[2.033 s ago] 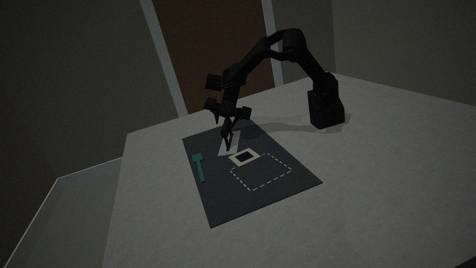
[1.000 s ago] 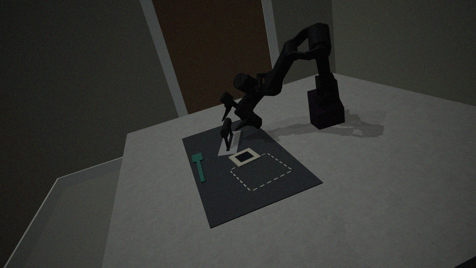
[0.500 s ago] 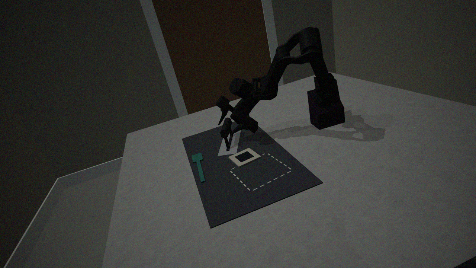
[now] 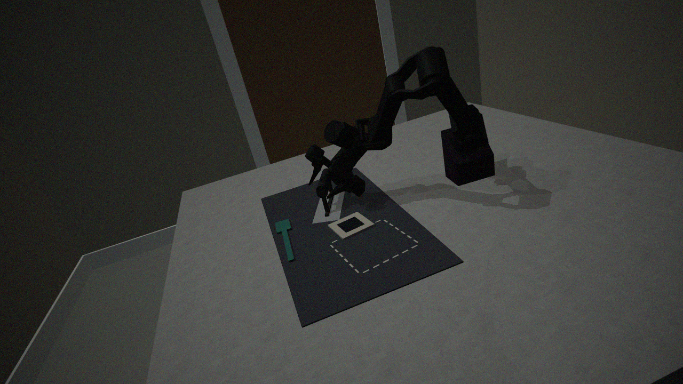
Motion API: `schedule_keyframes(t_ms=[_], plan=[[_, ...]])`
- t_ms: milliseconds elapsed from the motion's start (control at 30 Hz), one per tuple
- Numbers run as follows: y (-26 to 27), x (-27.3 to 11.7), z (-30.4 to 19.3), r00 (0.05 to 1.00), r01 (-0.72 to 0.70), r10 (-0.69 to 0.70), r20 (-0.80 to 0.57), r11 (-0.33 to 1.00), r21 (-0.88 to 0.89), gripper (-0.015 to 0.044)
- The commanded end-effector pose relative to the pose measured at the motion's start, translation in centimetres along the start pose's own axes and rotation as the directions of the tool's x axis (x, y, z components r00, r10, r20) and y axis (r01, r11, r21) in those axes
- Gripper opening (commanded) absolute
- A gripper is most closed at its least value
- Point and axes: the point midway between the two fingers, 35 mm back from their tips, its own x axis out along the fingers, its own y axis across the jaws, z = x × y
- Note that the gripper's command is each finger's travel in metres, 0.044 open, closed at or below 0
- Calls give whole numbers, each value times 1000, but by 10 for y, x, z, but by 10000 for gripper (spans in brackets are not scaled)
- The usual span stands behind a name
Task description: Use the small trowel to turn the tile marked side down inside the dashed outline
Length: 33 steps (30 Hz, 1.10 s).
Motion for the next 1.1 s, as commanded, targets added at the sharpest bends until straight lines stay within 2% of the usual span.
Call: schedule_keyframes(t_ms=[0,100,300,1067], plan=[[2,8,-2,1000,-1,1,-5,1000,6,300],[2,11,-3,1000,-1,1,-5,1000,6,300],[2,11,-3,1000,-1,1,-5,1000,6,142],[-1,9,-3,1000,-1,2,-5,1000,6,0]])
